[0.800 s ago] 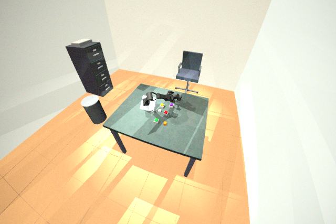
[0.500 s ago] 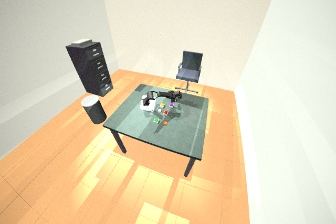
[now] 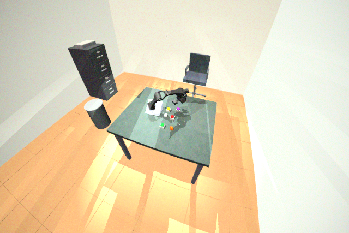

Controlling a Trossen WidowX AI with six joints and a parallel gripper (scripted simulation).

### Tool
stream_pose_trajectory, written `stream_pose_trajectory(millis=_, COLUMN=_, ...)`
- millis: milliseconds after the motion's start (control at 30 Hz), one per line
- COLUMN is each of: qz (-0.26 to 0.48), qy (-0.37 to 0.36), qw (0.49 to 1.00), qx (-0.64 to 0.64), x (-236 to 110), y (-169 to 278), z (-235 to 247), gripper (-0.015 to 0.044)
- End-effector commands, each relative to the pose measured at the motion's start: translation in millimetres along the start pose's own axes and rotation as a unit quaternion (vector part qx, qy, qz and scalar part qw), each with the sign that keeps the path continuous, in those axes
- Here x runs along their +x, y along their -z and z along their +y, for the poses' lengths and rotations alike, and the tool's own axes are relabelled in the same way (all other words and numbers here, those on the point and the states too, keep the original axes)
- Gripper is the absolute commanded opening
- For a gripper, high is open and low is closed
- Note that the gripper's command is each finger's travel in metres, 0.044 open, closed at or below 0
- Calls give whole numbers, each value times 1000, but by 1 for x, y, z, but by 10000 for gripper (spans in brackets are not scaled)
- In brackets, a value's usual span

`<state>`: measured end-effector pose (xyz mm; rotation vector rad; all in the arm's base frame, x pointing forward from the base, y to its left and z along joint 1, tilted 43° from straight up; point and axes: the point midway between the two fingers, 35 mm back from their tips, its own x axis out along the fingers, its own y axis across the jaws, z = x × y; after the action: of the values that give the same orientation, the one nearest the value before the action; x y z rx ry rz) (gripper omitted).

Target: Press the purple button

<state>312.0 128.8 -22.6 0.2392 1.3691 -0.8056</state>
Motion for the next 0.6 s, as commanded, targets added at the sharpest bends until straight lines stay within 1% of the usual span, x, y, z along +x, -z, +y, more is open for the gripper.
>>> stream_pose_trajectory(millis=0, qz=-69, qy=162, qw=946, qx=-272, x=-36, y=-14, z=-25, gripper=400)
stream_pose_trajectory(millis=533, qz=-69, qy=162, qw=946, qx=-272, x=-36, y=-14, z=-25, gripper=400)
stream_pose_trajectory(millis=567, qz=-69, qy=162, qw=946, qx=-272, x=-34, y=-14, z=-26, gripper=374)
